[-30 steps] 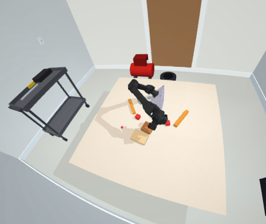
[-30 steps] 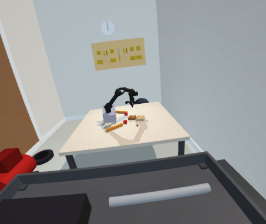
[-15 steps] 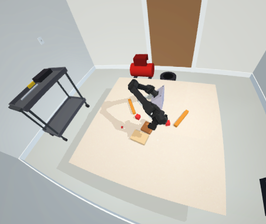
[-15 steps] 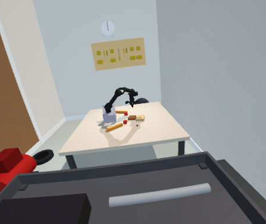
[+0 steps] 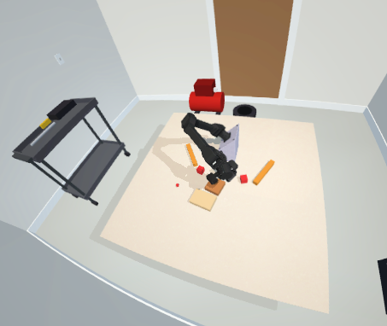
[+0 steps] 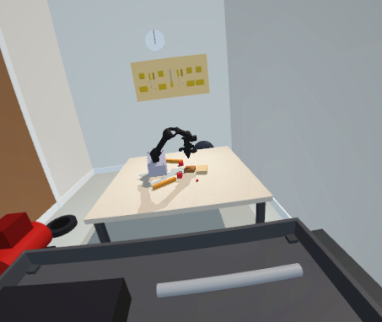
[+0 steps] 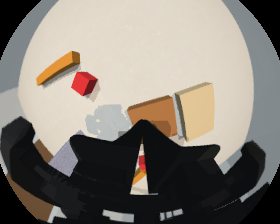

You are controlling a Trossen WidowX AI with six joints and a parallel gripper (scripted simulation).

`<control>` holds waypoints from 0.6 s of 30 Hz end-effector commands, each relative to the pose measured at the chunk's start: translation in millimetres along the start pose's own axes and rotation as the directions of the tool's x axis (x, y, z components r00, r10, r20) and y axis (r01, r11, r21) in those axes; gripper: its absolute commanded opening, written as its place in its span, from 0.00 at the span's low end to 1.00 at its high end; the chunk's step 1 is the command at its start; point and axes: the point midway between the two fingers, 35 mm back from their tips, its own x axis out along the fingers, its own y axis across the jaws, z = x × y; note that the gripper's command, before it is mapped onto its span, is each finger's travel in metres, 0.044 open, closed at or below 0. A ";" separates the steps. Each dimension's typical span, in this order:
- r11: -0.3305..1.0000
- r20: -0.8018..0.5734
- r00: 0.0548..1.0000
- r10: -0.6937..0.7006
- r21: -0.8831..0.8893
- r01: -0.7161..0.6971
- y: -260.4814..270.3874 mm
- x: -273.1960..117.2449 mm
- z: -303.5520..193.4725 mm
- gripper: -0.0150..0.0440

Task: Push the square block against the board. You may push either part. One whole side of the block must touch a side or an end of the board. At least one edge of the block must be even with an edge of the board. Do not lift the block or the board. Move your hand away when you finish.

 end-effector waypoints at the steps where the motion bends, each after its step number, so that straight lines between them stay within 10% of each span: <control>1: 0.994 0.006 1.000 -0.005 0.109 0.004 -1.9 2.4 -10.8 0.25; 18: 0.768 0.002 1.000 -0.007 0.640 0.004 4.9 29.0 -68.5 0.25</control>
